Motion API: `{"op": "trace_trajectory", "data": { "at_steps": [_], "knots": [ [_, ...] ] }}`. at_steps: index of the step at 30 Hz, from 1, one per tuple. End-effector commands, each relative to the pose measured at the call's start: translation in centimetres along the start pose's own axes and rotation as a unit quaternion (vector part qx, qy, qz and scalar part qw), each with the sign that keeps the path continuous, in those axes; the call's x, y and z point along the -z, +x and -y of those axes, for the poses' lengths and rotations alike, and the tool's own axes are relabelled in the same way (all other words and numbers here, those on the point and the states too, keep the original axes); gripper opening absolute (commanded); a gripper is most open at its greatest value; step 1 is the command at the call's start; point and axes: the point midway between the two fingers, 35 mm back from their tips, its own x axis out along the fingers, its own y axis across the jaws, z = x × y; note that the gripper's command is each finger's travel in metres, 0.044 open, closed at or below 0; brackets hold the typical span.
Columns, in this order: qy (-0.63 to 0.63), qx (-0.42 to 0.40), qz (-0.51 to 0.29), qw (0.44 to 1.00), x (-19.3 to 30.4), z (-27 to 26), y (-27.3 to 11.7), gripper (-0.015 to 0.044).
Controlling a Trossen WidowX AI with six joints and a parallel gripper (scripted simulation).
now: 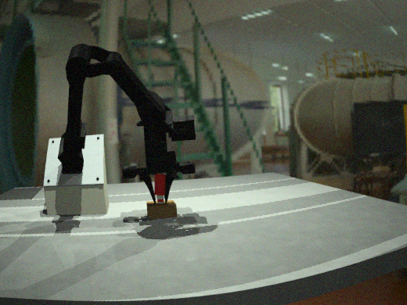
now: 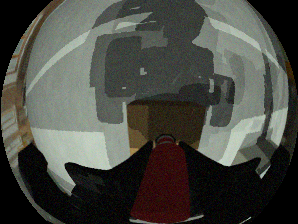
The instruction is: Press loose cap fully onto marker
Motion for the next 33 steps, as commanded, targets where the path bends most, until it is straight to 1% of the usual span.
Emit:
{"op": "trace_trajectory", "data": {
  "at_steps": [1, 19, 20, 33],
  "knots": [
    [0.005, 0.005, -0.001, 1.000, -0.07, 0.18, 0.51, 0.0000],
    [0.005, 0.005, -0.001, 1.000, -0.07, 0.18, 0.52, 0.0000],
    [0.000, 0.000, 0.000, 1.000, 0.00, 0.00, 0.00, 0.0026],
    [0.000, 0.000, 0.000, 1.000, 0.00, 0.00, 0.00, 0.0368]
  ]
}}
